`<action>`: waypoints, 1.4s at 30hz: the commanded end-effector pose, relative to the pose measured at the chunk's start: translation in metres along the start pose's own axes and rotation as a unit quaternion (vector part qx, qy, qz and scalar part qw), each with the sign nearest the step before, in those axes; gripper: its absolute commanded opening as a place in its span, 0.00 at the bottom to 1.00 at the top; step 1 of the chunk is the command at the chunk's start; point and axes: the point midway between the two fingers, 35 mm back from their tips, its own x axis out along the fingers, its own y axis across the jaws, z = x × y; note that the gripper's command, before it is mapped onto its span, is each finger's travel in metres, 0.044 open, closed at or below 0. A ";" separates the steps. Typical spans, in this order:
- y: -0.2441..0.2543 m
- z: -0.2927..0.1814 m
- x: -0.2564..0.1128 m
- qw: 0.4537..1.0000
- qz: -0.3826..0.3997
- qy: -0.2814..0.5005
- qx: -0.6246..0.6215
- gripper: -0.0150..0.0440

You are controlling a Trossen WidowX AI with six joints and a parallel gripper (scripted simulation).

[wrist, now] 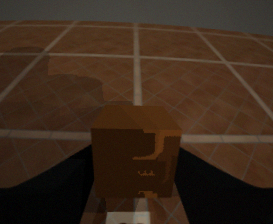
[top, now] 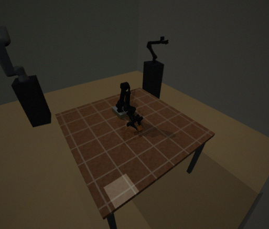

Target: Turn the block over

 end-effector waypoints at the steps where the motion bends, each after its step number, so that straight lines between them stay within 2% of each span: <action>1: -0.001 0.002 0.000 1.000 -0.002 -0.004 0.001 0.25; 5: -0.001 0.002 0.000 1.000 -0.002 -0.004 0.001 0.25; 22: -0.001 0.002 0.000 1.000 -0.002 -0.004 0.001 1.00; 42: -0.001 0.002 0.000 1.000 -0.002 -0.004 0.001 1.00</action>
